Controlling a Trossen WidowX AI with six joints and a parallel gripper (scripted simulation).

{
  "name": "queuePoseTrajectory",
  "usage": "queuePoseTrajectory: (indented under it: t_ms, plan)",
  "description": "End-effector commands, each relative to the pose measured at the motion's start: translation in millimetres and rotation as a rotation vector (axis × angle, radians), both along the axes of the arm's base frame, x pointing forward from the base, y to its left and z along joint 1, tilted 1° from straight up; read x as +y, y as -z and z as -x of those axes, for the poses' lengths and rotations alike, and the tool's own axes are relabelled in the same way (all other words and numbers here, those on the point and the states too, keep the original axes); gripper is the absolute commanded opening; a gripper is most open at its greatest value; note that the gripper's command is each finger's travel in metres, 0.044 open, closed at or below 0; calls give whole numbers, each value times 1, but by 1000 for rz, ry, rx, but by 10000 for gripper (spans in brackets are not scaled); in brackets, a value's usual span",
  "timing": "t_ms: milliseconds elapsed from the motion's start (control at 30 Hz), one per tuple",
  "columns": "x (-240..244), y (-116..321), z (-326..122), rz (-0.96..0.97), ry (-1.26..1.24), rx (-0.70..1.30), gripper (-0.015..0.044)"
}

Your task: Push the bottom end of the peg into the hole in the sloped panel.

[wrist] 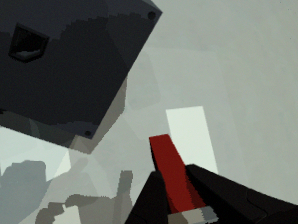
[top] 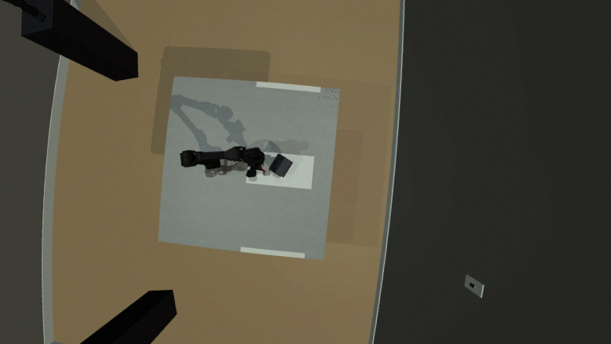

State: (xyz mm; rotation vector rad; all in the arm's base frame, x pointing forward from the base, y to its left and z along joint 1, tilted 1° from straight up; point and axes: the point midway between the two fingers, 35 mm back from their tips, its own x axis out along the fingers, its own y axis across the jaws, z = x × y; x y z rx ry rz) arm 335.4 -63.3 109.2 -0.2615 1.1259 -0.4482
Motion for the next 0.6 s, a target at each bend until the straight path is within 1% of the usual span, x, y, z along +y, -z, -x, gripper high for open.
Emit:
queuePoseTrajectory:
  t_ms: [0,567]
  plan:
    - [4,-1,0,0,24,-30,0]
    - [24,-5,-6,-25,99,-154,0]
